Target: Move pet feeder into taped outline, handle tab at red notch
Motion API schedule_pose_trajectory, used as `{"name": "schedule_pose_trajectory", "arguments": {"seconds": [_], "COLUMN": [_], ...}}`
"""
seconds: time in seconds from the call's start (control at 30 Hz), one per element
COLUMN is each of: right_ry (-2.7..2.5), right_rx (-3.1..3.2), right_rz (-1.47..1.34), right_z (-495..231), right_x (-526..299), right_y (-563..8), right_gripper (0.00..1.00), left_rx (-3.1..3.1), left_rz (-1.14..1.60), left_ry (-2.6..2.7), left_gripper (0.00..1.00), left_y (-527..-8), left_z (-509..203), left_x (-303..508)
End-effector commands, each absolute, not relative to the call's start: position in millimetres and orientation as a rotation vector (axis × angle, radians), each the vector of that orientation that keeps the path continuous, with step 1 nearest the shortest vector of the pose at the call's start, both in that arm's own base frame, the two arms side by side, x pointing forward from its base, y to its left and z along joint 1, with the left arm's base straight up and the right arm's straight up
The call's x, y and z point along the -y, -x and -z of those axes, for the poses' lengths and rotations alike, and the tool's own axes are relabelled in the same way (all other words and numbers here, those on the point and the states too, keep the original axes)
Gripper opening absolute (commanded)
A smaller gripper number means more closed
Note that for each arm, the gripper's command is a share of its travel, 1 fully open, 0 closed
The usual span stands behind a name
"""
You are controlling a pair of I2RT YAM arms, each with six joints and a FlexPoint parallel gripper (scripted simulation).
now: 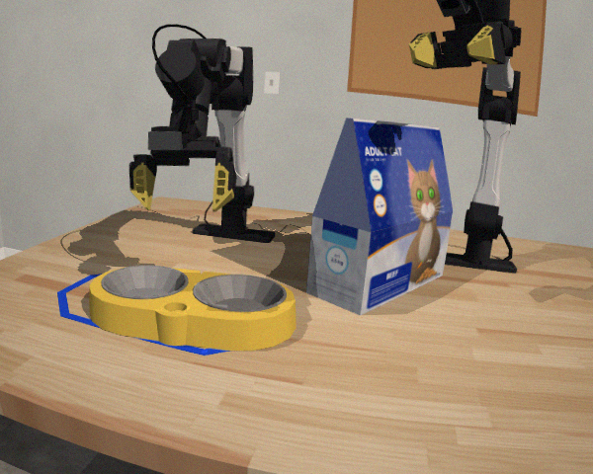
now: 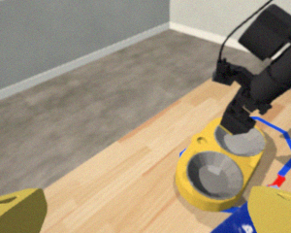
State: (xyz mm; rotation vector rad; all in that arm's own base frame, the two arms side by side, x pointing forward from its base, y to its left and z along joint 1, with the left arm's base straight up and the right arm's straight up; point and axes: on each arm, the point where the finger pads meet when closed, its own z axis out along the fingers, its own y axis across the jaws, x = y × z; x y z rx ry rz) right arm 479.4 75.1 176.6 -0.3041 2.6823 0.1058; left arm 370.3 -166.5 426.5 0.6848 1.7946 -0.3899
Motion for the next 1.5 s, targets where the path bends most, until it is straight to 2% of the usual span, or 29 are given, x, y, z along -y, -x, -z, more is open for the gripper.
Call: {"name": "schedule_pose_trajectory", "arguments": {"seconds": [0.0,0.6,0.93,1.1,1.13,1.47], "right_ry": [0.224,0.221,0.22,0.054,-0.015,-0.671], "right_rx": [-2.659,-2.691,-2.696,-2.726,-2.732,-2.706], "right_rz": [-0.058,-0.046,-0.046,-0.075,-0.087,-0.196], "right_z": [-164.7,-145.6,-143.2,-143.8,-142.6,-124.9], "right_x": [-77.8,-85.8,-85.6,-85.1,-85.2,-89.3], "right_y": [-496.7,-498.8,-498.9,-498.3,-498.9,-515.4], "right_gripper": [1.0,1.0,1.0,0.44,0.38,0.38], "left_rx": [-1.953,-2.042,-2.077,-2.038,-2.03,-2.002], "left_rz": [0.39,0.433,0.423,0.435,0.437,0.437], "left_ry": [-0.659,-0.808,-0.837,-0.812,-0.805,-0.769], "left_gripper": [1.0,1.0,1.0,1.0,1.0,1.0], "left_y": [-370.3,-335.2,-324.6,-327.5,-330.0,-347.6], "left_z": [-419.6,-430.9,-423.4,-434.4,-435.6,-423.7], "left_x": [182.1,298.8,317.4,315.6,316.4,318.9]}}
